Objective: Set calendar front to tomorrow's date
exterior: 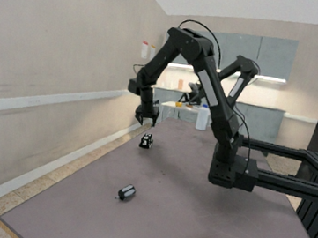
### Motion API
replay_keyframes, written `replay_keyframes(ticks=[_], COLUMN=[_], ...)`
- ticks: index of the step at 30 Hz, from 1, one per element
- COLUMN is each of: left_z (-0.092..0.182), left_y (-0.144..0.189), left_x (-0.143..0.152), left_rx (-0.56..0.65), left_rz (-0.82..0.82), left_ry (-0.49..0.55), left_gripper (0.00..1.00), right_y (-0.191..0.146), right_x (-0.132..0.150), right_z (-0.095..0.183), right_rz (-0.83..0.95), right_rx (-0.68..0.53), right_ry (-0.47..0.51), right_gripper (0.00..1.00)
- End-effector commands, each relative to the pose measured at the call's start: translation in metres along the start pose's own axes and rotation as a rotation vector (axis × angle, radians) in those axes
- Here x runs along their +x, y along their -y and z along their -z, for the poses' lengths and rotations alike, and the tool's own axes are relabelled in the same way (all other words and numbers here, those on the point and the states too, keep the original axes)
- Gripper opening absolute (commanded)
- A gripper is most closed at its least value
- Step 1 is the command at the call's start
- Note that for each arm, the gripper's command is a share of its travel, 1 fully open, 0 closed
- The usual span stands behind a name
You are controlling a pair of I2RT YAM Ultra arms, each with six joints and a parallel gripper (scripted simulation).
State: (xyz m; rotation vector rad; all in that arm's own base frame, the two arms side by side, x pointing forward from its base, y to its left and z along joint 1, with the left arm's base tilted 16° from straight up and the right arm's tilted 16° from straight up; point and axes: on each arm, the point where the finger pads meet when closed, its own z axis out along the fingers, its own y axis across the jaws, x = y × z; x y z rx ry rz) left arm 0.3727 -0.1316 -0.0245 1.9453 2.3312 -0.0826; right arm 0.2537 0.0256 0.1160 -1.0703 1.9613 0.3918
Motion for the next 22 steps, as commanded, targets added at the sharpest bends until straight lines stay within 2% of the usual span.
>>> replay_keyframes(ticks=[1, 22], left_z=[0.0189, 0.0189], left_y=[-0.0067, -0.0068], left_x=[-0.0133, -0.0134], left_rx=[-0.047, -0.047], left_rz=[-0.02, -0.02], left_ry=[0.055, 0.056], left_gripper=[0.65, 0.65], right_y=[0.0011, 0.0], right_x=[-0.0109, -0.0109], right_z=[0.002, 0.0008], right_rz=[0.043, 0.045], right_rx=[-0.016, -0.022], right_ry=[0.067, 0.067], right_gripper=[1.0, 1.0])
